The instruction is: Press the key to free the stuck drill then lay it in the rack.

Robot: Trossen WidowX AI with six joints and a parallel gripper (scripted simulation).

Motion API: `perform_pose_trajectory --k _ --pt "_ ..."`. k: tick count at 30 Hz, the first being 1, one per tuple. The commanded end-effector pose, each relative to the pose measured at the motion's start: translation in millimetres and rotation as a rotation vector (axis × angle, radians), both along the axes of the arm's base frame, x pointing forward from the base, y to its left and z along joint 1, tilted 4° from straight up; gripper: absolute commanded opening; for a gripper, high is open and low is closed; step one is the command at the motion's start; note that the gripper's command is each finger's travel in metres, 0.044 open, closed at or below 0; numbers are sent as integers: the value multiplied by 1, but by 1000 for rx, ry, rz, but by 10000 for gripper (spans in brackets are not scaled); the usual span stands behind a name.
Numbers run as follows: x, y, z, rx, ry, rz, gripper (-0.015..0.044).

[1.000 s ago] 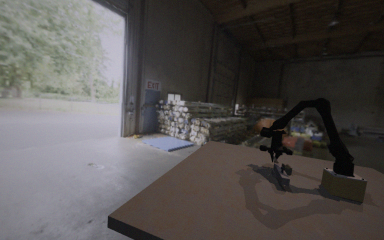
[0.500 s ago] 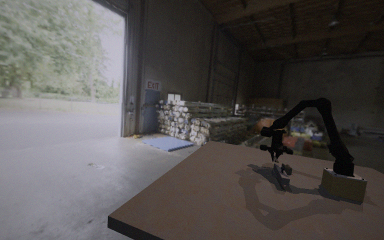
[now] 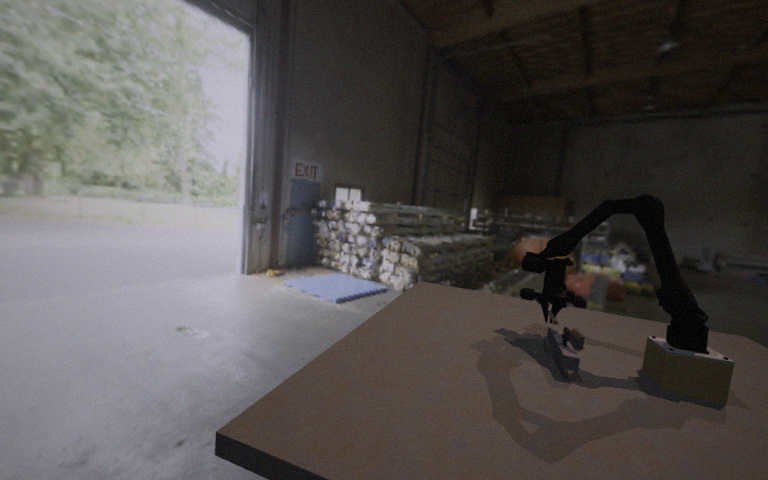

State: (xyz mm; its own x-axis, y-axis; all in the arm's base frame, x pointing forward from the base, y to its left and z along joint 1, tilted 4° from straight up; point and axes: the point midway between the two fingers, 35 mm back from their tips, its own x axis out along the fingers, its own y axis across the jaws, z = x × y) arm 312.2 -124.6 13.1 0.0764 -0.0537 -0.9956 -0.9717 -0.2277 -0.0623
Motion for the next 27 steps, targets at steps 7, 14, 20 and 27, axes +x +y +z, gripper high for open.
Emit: perform_pose_trajectory --k 7,14,20,27 --pt "0 1 5 2 -7 4 0" --pt "0 1 7 2 -7 4 0" --pt "0 1 8 2 -7 4 0" --pt "0 1 10 2 -7 4 0"
